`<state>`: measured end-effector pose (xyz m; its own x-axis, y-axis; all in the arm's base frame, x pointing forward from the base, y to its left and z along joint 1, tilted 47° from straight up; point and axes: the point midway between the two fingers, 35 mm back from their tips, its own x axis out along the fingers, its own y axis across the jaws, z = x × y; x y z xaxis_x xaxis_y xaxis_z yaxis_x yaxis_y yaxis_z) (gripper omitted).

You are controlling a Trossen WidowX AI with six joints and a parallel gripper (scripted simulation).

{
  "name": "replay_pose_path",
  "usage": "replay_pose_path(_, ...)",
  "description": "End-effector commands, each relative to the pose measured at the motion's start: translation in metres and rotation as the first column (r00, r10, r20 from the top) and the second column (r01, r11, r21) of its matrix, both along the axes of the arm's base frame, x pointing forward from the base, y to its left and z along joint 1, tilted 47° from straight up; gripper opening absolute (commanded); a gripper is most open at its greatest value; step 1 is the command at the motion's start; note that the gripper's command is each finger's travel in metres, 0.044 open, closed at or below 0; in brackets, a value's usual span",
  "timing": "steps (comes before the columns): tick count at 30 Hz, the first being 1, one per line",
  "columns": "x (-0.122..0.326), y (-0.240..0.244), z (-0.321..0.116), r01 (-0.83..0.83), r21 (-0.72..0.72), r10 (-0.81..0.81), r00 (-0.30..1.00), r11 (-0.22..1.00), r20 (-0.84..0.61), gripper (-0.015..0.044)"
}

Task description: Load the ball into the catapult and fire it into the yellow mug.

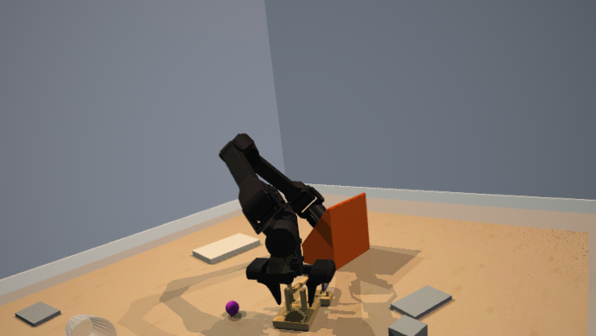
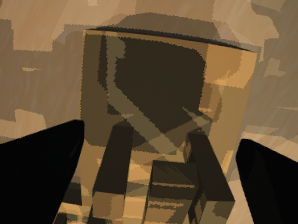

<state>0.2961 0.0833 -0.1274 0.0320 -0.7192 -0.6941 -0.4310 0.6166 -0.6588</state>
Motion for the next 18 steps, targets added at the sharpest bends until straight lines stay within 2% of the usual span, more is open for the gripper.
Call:
replay_pose_path(1, 0.0, 0.001, 0.001, 0.0, 0.001, 0.0, 1.0, 1.0, 0.002, 0.023)
replay_pose_path(5, 0.0, 0.001, 0.001, 0.0, 0.001, 0.0, 1.0, 1.0, 0.002, 0.0125)
replay_pose_path(10, 0.0, 0.001, 0.001, 0.0, 0.001, 0.0, 1.0, 1.0, 0.002, 0.0092)
replay_pose_path(13, 0.0, 0.019, 0.017, 0.0, 0.003, 0.0, 1.0, 1.0, 0.0, 0.0013)
replay_pose_path(18, -0.002, 0.037, 0.035, 0.0, 0.003, 0.0, 1.0, 1.0, -0.001, 0.0)
